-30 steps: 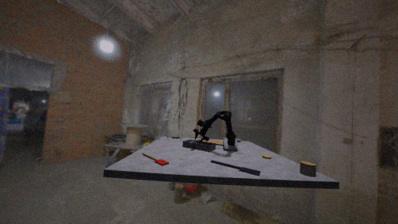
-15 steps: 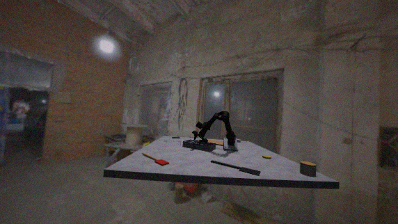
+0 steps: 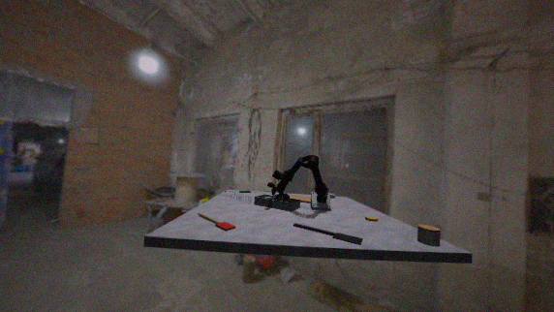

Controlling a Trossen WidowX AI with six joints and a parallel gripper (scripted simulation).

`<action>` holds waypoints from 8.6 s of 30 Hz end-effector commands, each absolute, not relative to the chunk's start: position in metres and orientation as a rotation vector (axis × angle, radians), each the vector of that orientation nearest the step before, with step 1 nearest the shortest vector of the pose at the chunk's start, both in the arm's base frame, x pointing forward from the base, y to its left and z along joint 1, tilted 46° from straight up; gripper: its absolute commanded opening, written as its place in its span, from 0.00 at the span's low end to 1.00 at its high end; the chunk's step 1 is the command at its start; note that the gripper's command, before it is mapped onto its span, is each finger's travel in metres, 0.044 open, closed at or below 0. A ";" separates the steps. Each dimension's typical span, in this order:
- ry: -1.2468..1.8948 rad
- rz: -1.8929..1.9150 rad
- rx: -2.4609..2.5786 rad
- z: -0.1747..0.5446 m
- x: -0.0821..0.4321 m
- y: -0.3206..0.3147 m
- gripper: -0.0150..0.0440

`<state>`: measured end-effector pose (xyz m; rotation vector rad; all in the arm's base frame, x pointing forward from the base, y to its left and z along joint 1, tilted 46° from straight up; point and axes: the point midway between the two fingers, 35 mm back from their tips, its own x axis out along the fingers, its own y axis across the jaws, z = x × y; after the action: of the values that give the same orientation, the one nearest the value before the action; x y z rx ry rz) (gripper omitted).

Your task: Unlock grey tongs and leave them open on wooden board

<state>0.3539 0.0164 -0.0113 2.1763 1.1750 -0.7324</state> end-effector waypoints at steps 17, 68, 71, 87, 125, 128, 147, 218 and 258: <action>1.173 -0.743 2.170 0.036 0.357 -0.032 0.00; 1.695 -0.937 1.904 0.039 0.357 -0.035 0.00; 1.741 -0.945 1.882 0.041 0.356 -0.035 0.00; 1.761 -0.893 1.845 0.035 0.356 -0.049 0.00; 1.767 -0.186 1.335 -0.050 0.305 -0.211 0.00; 1.765 -0.176 1.326 -0.051 0.303 -0.213 0.00; 1.685 0.174 1.002 -0.100 0.228 -0.277 0.00; 0.454 -0.054 0.788 -0.092 0.125 -0.347 0.00; 0.460 -0.051 0.789 -0.093 0.125 -0.347 0.00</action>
<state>0.1242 -0.3465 -0.0929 0.7929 0.4597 -0.0553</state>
